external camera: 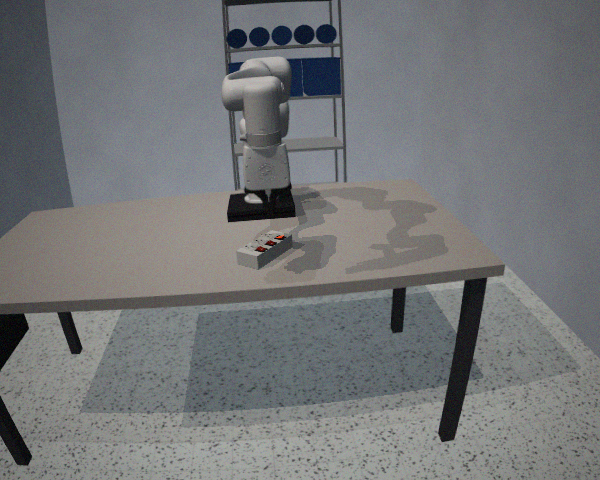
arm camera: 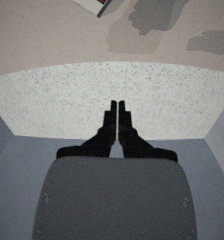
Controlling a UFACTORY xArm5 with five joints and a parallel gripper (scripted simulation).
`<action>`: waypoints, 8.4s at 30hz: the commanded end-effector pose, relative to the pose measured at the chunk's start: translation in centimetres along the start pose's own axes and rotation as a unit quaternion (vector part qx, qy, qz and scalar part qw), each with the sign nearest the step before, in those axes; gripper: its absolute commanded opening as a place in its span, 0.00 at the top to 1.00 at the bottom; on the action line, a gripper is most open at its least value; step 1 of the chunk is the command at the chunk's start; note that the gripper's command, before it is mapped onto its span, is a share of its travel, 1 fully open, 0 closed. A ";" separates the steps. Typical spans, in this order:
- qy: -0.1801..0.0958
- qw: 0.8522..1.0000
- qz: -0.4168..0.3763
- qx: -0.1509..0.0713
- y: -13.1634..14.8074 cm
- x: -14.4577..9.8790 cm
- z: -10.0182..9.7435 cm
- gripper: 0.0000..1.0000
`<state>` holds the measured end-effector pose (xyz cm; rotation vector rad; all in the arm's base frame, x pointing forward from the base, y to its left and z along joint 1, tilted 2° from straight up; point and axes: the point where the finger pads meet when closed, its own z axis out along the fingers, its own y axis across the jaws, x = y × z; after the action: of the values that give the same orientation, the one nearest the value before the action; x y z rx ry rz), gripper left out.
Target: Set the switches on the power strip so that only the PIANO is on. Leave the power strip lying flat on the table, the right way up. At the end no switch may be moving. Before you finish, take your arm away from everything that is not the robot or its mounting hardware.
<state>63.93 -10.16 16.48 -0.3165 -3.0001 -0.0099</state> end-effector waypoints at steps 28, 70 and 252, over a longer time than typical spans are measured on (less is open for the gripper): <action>0.042 0.994 -0.100 -0.001 0.6 3.4 3.7 1.00; 0.103 0.966 -0.236 -0.014 1.2 9.9 8.9 1.00; 0.115 0.936 -0.332 -0.025 2.4 7.6 10.6 1.00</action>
<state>54.26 -5.99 6.84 0.6251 -2.7128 -0.1736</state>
